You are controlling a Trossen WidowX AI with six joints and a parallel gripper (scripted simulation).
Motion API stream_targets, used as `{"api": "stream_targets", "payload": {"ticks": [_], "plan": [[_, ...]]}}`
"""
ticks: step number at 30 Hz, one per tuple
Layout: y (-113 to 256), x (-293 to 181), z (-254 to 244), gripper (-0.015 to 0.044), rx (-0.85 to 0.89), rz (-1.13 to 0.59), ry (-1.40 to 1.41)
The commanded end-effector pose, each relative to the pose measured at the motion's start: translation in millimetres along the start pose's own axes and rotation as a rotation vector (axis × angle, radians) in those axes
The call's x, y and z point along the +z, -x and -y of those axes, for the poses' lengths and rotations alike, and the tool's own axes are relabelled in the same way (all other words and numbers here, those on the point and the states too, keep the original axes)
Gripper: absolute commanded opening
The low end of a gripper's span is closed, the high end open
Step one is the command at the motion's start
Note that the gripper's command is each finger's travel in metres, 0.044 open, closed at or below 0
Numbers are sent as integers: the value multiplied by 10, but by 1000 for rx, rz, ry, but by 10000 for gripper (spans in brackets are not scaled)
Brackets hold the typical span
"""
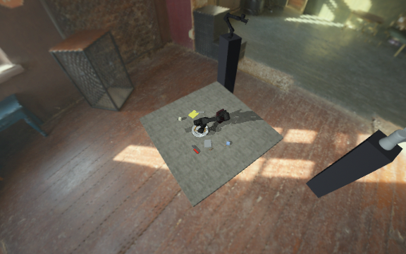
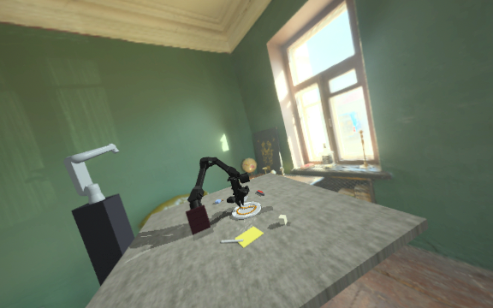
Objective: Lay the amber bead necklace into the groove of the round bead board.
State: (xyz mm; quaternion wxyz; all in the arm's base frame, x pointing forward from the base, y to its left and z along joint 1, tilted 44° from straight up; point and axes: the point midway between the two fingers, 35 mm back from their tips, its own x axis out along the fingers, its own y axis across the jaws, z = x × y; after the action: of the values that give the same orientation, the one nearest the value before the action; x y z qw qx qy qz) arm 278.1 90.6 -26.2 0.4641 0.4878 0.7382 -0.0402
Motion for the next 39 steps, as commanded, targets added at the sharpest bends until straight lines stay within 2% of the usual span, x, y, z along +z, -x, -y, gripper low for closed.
{"api": "stream_targets", "payload": {"ticks": [1,7,12,39], "plan": [[-80,-7,18,120,-1,-9,-12],[-118,-10,22,120,-2,-10,-14],[-92,-8,14,0,-3,-4,-4],[-92,-8,14,0,-3,-4,-4]]}}
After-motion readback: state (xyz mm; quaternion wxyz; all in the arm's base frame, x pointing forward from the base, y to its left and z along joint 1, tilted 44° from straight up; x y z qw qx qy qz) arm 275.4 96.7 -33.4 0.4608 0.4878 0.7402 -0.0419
